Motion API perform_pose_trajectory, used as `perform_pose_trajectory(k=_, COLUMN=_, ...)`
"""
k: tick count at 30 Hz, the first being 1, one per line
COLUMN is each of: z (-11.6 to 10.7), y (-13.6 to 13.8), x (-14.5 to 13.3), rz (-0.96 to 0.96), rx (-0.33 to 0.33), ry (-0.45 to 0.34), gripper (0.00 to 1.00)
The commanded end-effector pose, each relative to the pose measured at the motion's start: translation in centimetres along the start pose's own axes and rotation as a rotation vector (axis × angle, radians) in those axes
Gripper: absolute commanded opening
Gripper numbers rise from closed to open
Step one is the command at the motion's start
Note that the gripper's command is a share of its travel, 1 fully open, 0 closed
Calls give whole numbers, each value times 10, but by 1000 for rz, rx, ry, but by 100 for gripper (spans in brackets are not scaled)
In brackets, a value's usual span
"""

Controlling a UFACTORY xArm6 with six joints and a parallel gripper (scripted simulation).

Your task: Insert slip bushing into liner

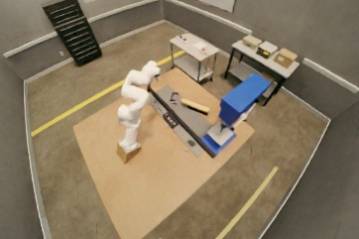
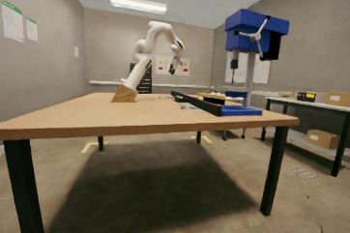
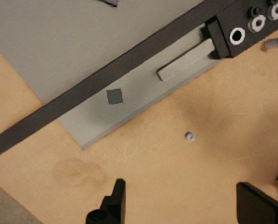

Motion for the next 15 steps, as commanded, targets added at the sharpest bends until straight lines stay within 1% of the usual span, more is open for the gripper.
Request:
perform_pose_trajectory(k=1, z=-2, y=0, x=0, rz=0, rx=4, ry=2, gripper=100)
perform_pose_trajectory(k=15, z=-2, y=0, x=0, rz=0, rx=4, ry=2, gripper=100)
Point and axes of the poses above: the point where the finger pads meet when closed, its own z axis out along the fingers, its own y axis across the jaws, x = y × z, the point moved 9 cm from there along -z, back along the fingers, and after that the axes turned 13 degrees about -z, right-handed, at the moved point
